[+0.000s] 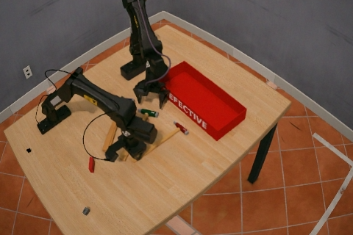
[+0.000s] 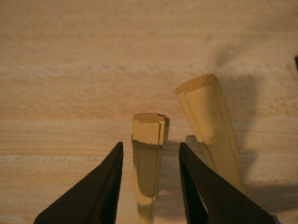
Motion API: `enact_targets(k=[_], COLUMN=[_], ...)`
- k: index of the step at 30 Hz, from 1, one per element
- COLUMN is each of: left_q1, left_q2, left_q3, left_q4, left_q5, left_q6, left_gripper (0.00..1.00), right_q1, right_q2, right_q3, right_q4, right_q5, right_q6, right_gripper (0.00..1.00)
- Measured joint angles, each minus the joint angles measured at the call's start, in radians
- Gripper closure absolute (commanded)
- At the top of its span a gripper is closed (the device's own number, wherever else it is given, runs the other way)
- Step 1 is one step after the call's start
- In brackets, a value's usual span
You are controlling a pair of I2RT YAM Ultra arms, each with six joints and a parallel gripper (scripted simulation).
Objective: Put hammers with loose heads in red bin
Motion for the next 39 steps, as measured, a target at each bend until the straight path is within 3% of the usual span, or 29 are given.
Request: enact_targets(k=[13,14,23,33,35,37,39], left_q1=[0.0,0.0,0.0,0.0,0.0,0.0,0.0], left_q2=[0.0,0.0,0.0,0.0,0.0,0.0,0.0], left_q3=[0.0,0.0,0.0,0.0,0.0,0.0,0.0], left_q4=[0.0,0.0,0.0,0.0,0.0,0.0,0.0], left_q5=[0.0,0.0,0.0,0.0,0.0,0.0,0.0], left_q6=[0.0,0.0,0.0,0.0,0.0,0.0,0.0], left_gripper=[0.0,0.0,0.0,0.0,0.0,0.0,0.0], right_q1=[0.0,0.0,0.0,0.0,0.0,0.0,0.0], right_q2=[0.0,0.0,0.0,0.0,0.0,0.0,0.0], right_q3=[-0.038,-0.038,-0.038,-0.038,-0.038,-0.038,-0.038], right_q4=[0.048,0.048,0.048,0.048,0.048,0.048,0.048], right_q5=[0.0,0.0,0.0,0.0,0.0,0.0,0.0], right_q6=[0.0,0.0,0.0,0.003,0.003,0.003,0.003], right_gripper=[0.53,0.6,0.73,0.81,1.0,1.0,0.82])
